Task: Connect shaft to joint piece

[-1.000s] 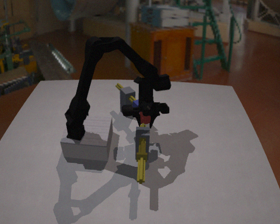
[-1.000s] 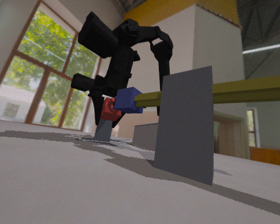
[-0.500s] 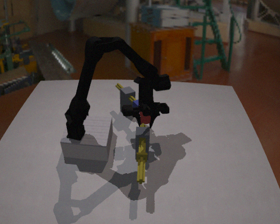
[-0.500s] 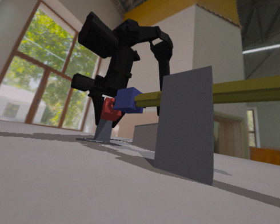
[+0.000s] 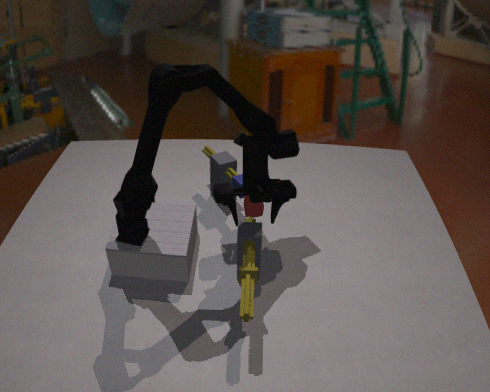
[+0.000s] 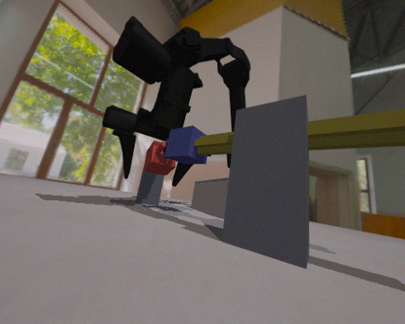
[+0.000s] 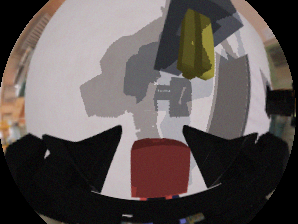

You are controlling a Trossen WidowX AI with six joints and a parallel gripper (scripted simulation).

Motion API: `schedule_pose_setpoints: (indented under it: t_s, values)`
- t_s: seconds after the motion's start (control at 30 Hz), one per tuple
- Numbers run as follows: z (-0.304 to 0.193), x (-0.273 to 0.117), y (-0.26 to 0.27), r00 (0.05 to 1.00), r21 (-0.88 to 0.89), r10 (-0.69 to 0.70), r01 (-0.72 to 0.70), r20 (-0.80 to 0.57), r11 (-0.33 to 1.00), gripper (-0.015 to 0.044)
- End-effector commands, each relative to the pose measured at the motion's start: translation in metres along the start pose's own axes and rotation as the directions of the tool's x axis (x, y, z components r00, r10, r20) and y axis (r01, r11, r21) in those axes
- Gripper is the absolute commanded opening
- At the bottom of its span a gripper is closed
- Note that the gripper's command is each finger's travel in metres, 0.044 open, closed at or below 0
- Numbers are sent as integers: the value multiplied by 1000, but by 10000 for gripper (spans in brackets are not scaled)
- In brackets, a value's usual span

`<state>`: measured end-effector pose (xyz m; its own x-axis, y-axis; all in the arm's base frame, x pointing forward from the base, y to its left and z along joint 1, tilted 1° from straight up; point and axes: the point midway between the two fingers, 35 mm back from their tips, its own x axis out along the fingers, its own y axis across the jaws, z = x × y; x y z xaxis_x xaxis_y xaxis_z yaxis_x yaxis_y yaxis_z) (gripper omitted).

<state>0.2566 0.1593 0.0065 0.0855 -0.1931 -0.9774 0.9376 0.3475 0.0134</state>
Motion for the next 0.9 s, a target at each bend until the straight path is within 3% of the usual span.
schedule_pose_setpoints:
  t_s: [0.0, 0.37, 0.77, 0.87]
  values:
    - [0, 0, 0, 1000, -1, 0, 0, 0, 1000, 440]
    - [0, -1, 0, 1000, 1, -4, 4, -21, 1000, 440]
    - [9, -21, -2, 916, 17, 12, -6, -401, 1000, 440]
    - [10, -26, -1, 897, 20, 27, -20, -441, 1000, 440]
